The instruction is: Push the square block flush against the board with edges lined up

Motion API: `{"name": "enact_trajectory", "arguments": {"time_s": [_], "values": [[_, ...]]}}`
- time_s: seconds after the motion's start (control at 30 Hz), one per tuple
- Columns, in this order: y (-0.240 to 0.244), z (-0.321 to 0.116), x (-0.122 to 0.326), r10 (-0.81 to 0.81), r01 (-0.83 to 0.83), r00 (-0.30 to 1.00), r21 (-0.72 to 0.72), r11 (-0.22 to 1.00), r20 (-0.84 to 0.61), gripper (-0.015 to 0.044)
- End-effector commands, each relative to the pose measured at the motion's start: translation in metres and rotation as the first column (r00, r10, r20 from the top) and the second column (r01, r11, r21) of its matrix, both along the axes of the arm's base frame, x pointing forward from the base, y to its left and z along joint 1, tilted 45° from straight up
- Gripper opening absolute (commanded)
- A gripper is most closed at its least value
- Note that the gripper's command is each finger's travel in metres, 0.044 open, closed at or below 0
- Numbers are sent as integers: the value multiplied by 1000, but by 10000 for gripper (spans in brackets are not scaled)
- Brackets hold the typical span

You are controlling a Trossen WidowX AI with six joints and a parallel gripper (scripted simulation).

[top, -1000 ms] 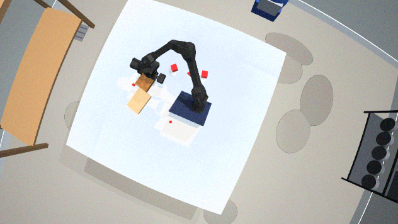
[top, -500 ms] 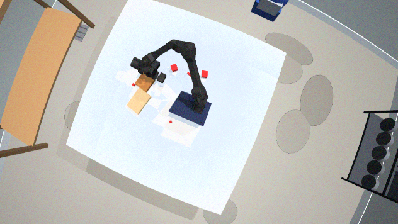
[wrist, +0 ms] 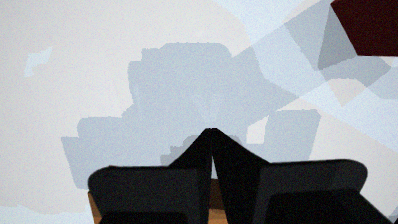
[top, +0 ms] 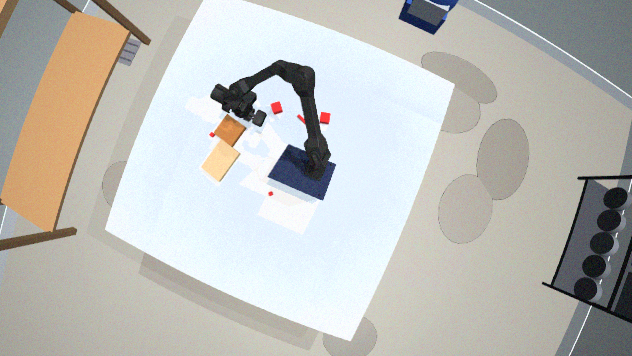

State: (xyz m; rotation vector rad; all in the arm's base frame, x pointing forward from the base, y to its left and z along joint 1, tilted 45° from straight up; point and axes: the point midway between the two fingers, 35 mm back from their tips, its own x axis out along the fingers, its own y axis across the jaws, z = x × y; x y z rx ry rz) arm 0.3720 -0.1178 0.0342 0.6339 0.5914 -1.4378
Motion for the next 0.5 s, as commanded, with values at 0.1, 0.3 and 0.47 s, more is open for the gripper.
{"name": "enact_trajectory", "arguments": {"time_s": [0.1,0.3,0.47], "values": [[-8,11,0,6,-6,1000,1,1000,1,0],[12,28,-1,3,-3,1000,2,1000,1,0],[32,48,-4,6,-6,1000,3,1000,1,0]]}}
